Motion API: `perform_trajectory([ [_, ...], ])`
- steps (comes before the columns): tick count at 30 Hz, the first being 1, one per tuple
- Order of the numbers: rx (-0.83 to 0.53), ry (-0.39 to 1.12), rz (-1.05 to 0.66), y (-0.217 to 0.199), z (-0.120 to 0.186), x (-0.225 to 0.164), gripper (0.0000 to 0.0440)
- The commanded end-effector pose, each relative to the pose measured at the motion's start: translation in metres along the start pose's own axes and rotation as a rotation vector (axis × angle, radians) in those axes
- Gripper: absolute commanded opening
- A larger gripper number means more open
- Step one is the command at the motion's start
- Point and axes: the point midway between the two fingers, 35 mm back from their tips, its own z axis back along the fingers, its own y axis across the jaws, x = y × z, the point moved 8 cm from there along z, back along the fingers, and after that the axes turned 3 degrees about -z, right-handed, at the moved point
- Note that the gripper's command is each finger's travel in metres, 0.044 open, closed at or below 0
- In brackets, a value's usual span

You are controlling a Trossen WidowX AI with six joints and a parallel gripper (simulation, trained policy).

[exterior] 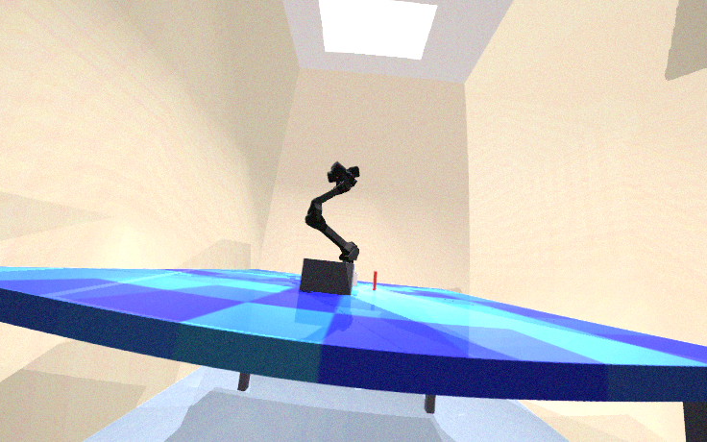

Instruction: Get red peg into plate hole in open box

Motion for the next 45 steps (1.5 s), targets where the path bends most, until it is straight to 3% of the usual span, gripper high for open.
perform_trajectory([
  [1,0.021,0.009,-0.013,0.001,0.001,0.000,0.0416],
  [3,0.070,0.022,-0.057,0.005,0.001,0.002,0.0440],
  [24,0.588,0.156,-0.547,0.073,0.023,0.035,0.0440],
  [45,1.074,0.559,-0.919,0.130,0.087,0.061,0.0440],
])
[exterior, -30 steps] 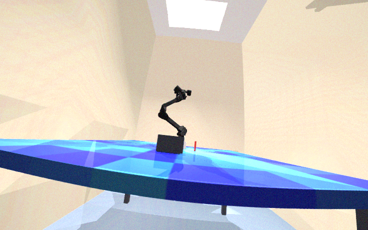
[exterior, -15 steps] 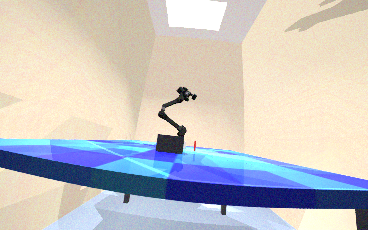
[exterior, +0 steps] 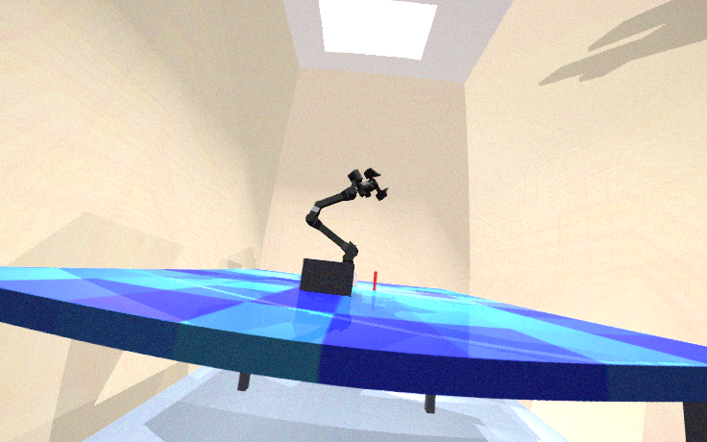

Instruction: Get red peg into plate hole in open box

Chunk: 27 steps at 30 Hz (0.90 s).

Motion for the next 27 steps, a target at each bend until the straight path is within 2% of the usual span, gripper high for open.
perform_trajectory([
  [1,0.052,0.077,-0.082,0.012,-0.001,-0.010,0.0440],
  [14,0.185,0.385,-0.388,0.051,0.008,-0.049,0.0440],
  [27,0.217,0.716,-0.699,0.085,0.030,-0.083,0.0440],
])
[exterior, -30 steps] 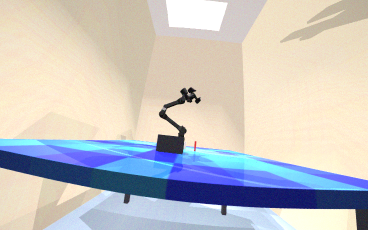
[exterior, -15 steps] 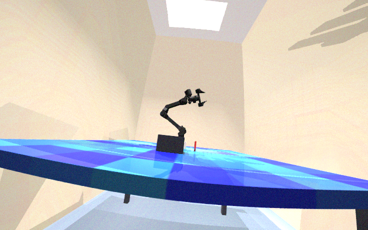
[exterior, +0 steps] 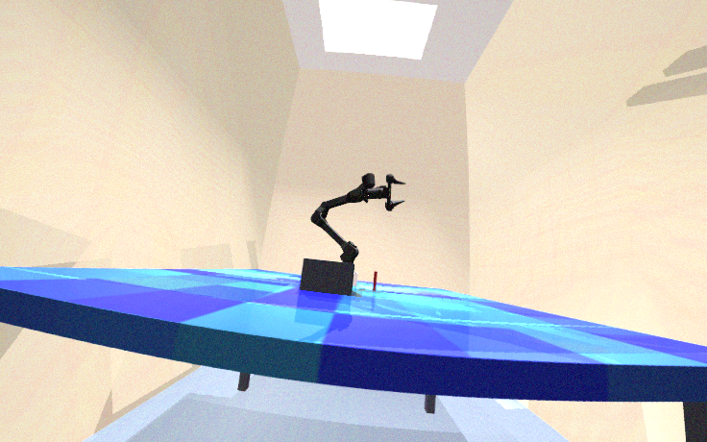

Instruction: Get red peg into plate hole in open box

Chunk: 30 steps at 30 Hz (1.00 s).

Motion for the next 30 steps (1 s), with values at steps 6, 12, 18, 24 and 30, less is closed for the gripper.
perform_trajectory([
  [6,-0.013,0.192,-0.228,0.003,-0.003,-0.033,0.0440],
  [12,-0.040,0.319,-0.392,0.006,-0.002,-0.055,0.0440],
  [18,-0.083,0.441,-0.558,0.009,0.001,-0.076,0.0440],
  [24,-0.139,0.556,-0.725,0.012,0.006,-0.095,0.0440],
  [30,-0.209,0.665,-0.890,0.016,0.012,-0.114,0.0440],
])
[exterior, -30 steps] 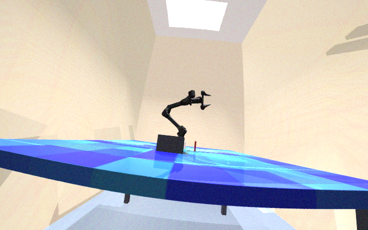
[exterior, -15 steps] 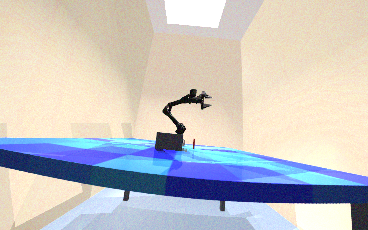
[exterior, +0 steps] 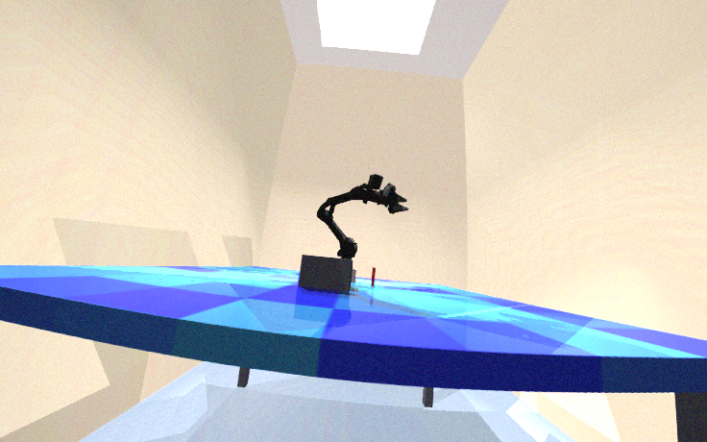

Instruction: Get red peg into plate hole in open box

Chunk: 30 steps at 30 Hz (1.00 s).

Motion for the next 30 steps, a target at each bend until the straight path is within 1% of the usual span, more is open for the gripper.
perform_trajectory([
  [1,-0.038,0.056,-0.101,-0.006,-0.003,-0.009,0.0440],
  [16,-0.218,0.269,-0.545,-0.029,-0.012,-0.049,0.0440],
  [30,-0.427,0.441,-0.951,-0.044,-0.014,-0.088,0.0440],
])
